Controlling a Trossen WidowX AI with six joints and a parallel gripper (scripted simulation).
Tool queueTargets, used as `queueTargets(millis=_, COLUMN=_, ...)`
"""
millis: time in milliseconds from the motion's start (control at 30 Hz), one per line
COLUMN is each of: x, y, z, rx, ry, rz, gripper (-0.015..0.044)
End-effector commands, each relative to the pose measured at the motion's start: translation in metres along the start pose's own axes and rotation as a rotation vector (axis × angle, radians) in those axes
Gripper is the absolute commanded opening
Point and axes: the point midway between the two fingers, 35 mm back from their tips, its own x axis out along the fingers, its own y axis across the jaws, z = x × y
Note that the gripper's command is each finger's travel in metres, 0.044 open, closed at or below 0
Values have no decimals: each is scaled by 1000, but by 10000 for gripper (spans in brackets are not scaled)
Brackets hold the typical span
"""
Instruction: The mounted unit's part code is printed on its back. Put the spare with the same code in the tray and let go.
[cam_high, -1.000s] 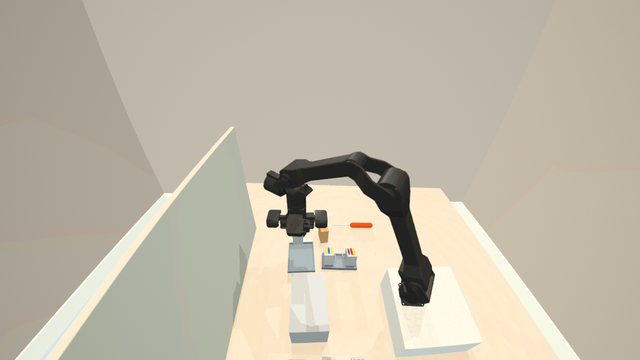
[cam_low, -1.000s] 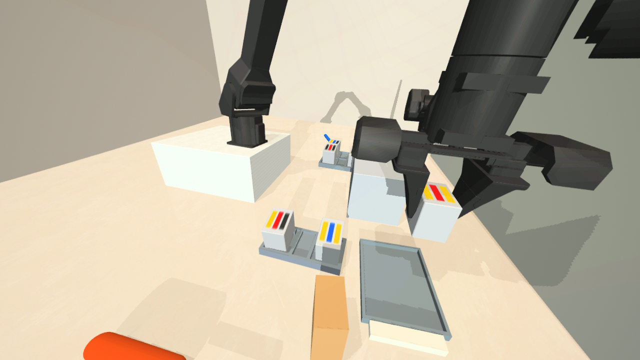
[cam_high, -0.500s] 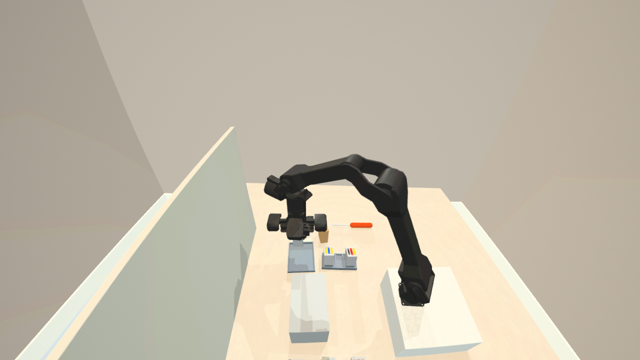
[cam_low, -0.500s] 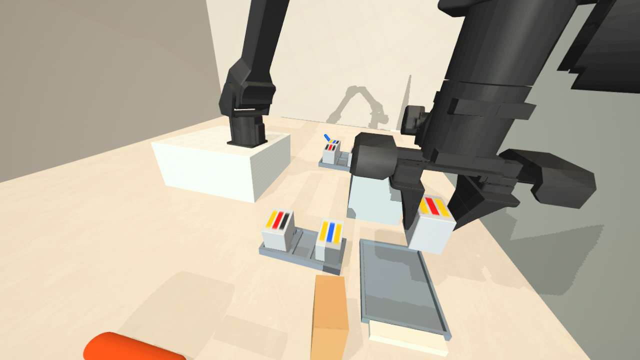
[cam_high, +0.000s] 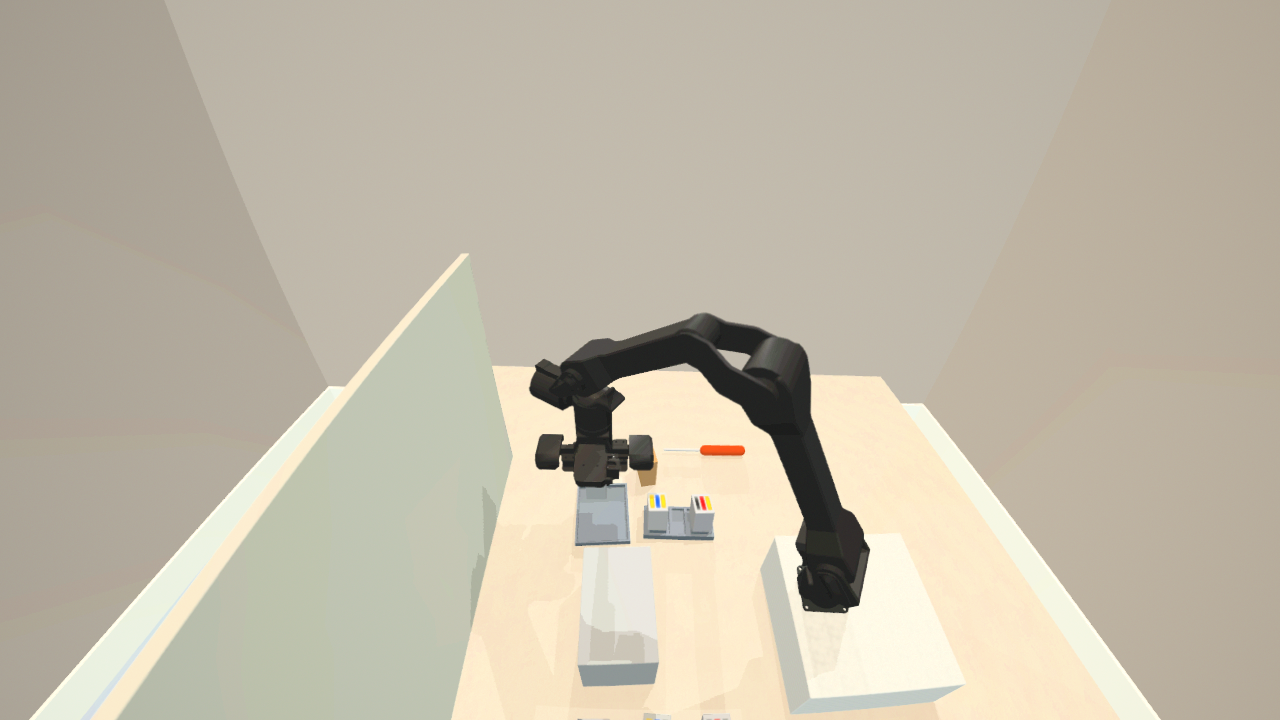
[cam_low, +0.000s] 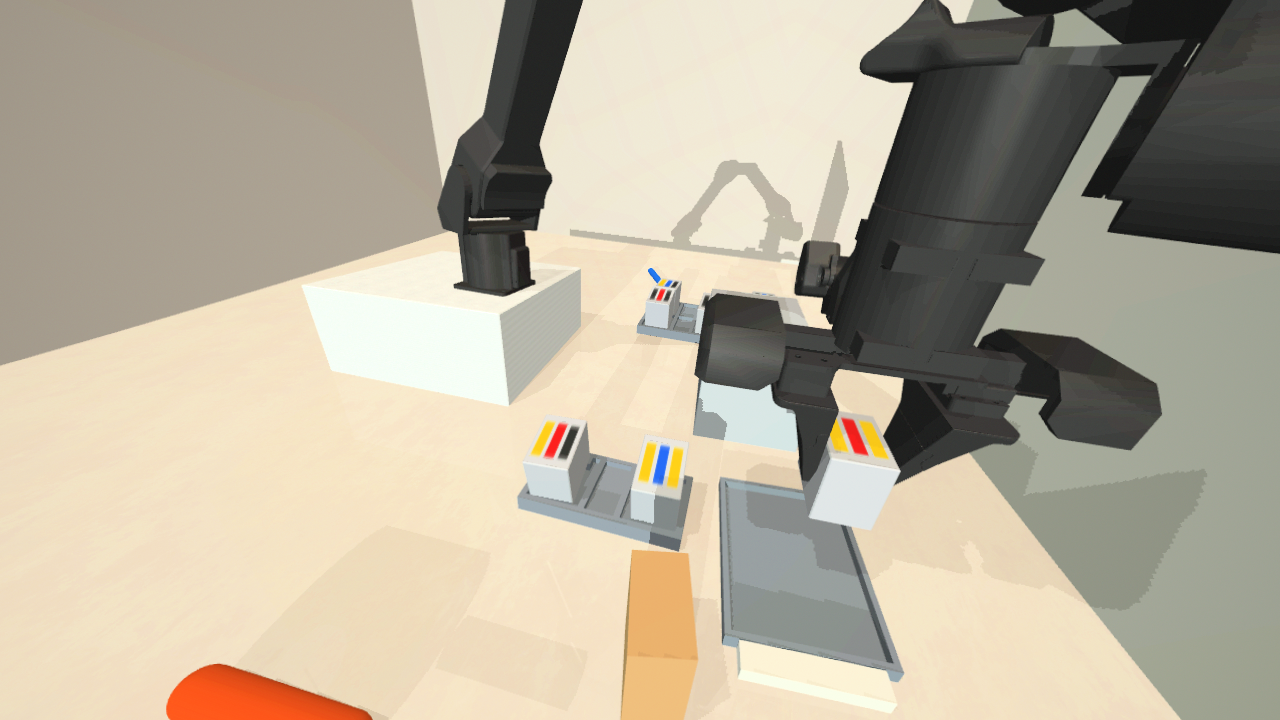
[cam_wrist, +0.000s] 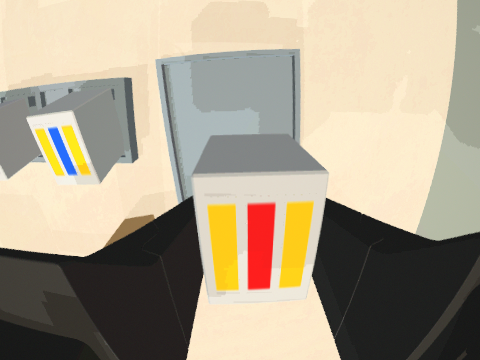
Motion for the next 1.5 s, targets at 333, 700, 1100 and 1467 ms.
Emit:
queueTargets(millis=333, x=17, y=2, z=0, rx=3, ry=3, rz=2, gripper=0)
queueTargets(millis=700, x=29, y=3, z=1, rx=3, ry=3, rz=2, gripper=0)
queueTargets(millis=1100, x=42, y=4, z=2, rx=3, ry=3, rz=2, gripper=0)
queueTargets(millis=1467, x=53, y=6, z=3, rx=3, ry=3, rz=3, gripper=0)
